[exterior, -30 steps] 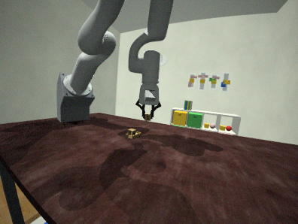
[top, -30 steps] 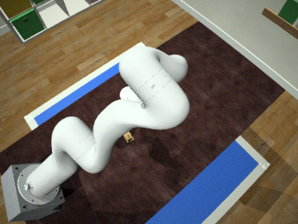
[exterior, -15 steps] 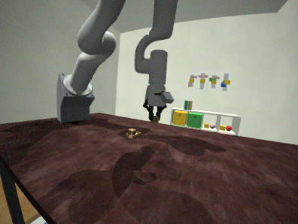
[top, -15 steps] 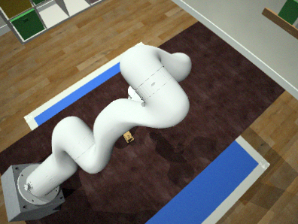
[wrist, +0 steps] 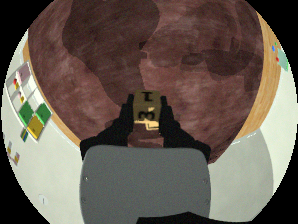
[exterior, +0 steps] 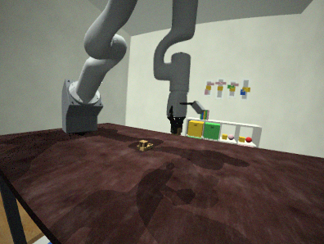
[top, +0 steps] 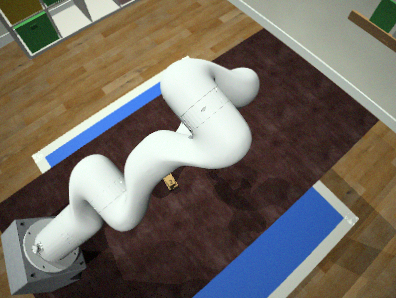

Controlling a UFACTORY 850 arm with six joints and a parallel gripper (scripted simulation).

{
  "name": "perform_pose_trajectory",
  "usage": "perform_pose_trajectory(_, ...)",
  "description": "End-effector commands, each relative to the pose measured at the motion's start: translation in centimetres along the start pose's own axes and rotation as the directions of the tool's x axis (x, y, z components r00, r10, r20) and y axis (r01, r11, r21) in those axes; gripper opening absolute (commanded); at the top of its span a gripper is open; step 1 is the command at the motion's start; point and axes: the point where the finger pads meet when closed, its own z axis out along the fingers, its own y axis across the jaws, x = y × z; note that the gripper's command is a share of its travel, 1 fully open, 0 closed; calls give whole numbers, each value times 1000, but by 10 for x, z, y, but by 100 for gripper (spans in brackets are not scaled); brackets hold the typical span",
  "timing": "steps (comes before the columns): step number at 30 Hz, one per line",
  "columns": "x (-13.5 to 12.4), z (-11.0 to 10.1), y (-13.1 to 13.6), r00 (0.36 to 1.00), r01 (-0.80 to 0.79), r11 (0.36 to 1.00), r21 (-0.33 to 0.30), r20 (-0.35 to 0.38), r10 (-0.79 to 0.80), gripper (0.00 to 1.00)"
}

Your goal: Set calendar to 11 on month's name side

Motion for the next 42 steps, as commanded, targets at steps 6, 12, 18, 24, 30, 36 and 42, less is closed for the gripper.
perform_pose_trajectory(6,31,0,-4,964,263,965,-3,31,-262,29)
perform_pose_trajectory(12,34,0,-5,956,291,957,-1,29,-291,29)
perform_pose_trajectory(18,34,0,-5,956,292,956,0,29,-292,29)
perform_pose_trajectory(24,34,0,-5,956,292,956,0,29,-292,29)
perform_pose_trajectory(30,34,1,-5,956,292,956,-1,29,-292,29)
perform_pose_trajectory(36,34,12,-5,956,292,956,-1,30,-292,29)
perform_pose_trajectory(42,34,36,-4,956,292,956,-1,30,-292,29)
